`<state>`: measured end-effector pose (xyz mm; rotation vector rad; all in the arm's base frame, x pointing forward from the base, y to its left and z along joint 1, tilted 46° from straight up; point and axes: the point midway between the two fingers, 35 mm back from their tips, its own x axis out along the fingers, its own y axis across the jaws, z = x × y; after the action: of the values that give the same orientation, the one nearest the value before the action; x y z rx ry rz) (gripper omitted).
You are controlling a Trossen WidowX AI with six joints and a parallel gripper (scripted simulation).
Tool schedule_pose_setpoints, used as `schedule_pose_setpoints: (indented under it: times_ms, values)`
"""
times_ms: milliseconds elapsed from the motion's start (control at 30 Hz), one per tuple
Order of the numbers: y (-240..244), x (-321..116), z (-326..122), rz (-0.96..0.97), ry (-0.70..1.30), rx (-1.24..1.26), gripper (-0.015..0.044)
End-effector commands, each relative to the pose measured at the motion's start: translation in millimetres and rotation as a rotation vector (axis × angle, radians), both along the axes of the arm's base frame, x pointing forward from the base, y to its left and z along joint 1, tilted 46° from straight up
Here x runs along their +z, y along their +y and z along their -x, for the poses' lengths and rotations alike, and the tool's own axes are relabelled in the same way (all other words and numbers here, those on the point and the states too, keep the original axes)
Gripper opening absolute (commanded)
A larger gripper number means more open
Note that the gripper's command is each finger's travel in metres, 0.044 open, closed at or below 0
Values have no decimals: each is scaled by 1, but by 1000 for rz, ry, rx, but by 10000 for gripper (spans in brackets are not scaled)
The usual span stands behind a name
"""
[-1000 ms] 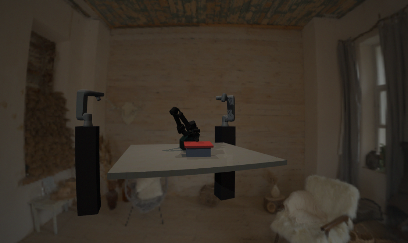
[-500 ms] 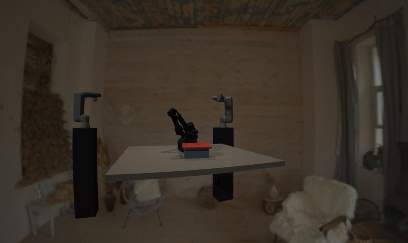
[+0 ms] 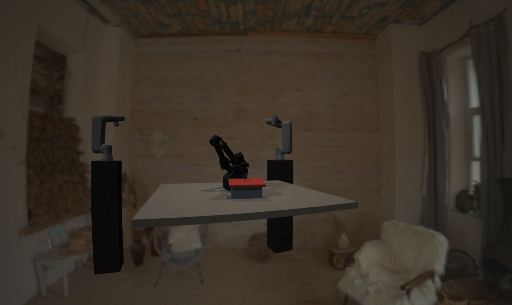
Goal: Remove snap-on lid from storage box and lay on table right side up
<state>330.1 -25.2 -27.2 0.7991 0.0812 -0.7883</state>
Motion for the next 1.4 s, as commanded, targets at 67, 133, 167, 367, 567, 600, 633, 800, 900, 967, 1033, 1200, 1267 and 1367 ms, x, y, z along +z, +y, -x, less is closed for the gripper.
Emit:
schedule_pose_setpoints:
  times_ms: [67, 133, 167, 367, 567, 600, 633, 800, 900, 967, 1033, 1200, 1267, 1367]
  values:
    - [6, 6, -2, -2, -5, 1, 0]
    - [8, 8, -2, -2, -5, 1, 0]
    - [9, 9, -3, -2, -5, 1, 0]
    - [14, 15, -5, -2, -5, 1, 0]
    - [20, 20, -7, -3, -6, 1, 0]
    - [20, 21, -8, -3, -6, 1, 0]
    - [21, 22, -8, -3, -6, 1, 0]
    - [26, 27, -11, -3, -6, 1, 0]
    - [28, 30, -13, -3, -6, 1, 0]
    - [30, 32, -14, -4, -6, 1, 0]
    - [32, 34, -15, -4, -6, 1, 0]
    - [36, 39, -19, -4, -6, 1, 0]
    - [37, 41, -21, -4, -6, 1, 0]
    - [40, 44, -22, -4, -6, 1, 0]
